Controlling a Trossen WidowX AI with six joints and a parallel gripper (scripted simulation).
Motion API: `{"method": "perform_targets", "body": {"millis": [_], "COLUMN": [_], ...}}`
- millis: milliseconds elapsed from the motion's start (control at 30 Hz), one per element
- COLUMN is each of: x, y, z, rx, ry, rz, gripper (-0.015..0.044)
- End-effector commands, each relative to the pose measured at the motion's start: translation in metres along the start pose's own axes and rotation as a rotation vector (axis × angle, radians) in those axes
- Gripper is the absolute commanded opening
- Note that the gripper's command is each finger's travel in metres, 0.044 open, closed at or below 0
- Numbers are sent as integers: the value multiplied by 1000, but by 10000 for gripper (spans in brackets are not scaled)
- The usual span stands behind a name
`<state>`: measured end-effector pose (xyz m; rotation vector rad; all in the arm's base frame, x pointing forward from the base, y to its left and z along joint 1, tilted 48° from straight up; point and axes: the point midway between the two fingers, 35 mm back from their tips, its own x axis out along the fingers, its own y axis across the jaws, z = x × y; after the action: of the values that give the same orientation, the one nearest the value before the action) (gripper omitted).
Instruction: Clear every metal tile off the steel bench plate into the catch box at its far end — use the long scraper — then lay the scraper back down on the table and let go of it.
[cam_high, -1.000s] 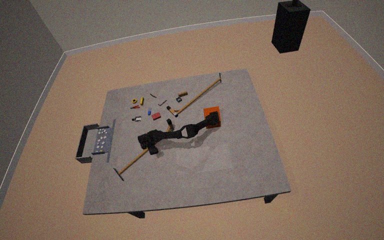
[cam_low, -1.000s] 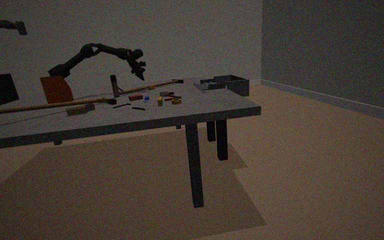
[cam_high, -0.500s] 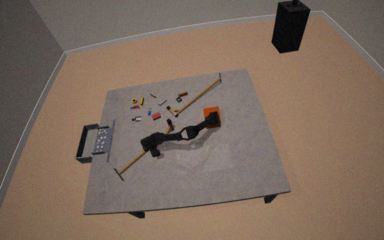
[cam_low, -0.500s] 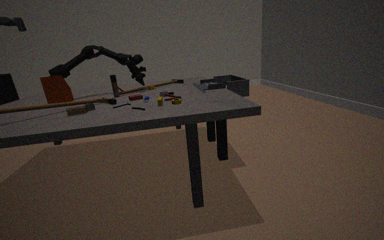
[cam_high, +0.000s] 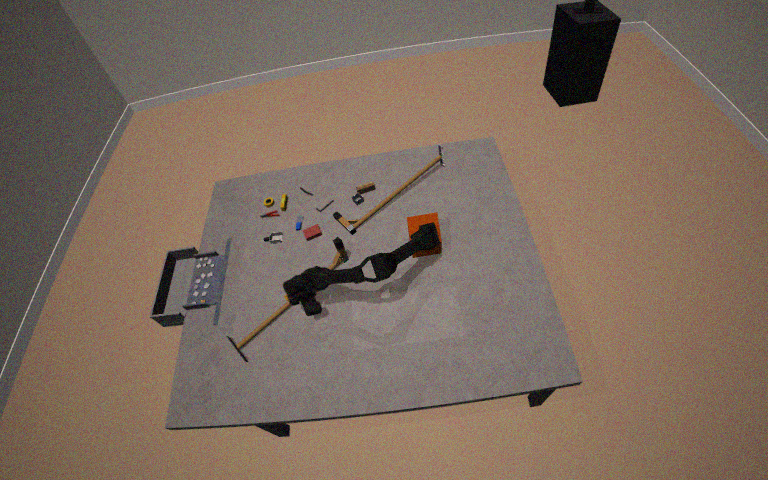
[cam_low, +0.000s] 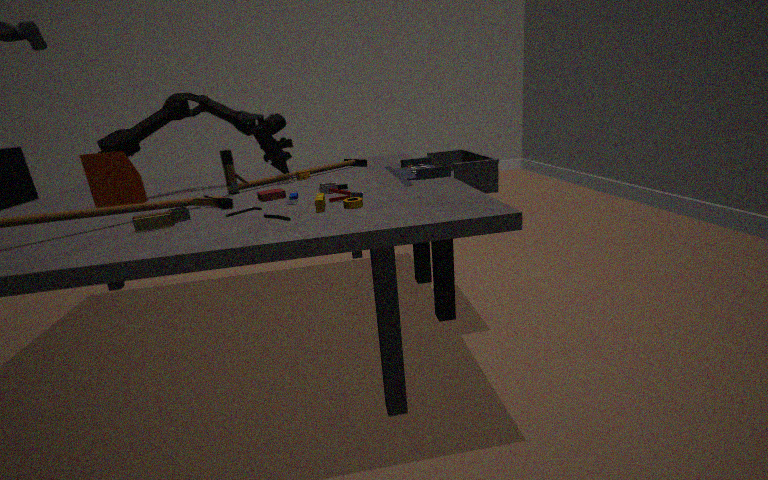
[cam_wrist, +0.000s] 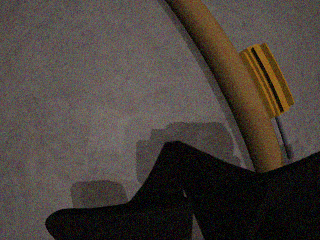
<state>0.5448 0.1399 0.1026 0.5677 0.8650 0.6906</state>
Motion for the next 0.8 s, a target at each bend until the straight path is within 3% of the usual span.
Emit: {"method": "perform_targets", "body": {"millis": [0,767], "x": [3,7], "y": [-5,-26], "z": [-1,8], "rx": [4,3], "ry": [5,6], "rz": [-3,-5], "gripper": [0,0]}}
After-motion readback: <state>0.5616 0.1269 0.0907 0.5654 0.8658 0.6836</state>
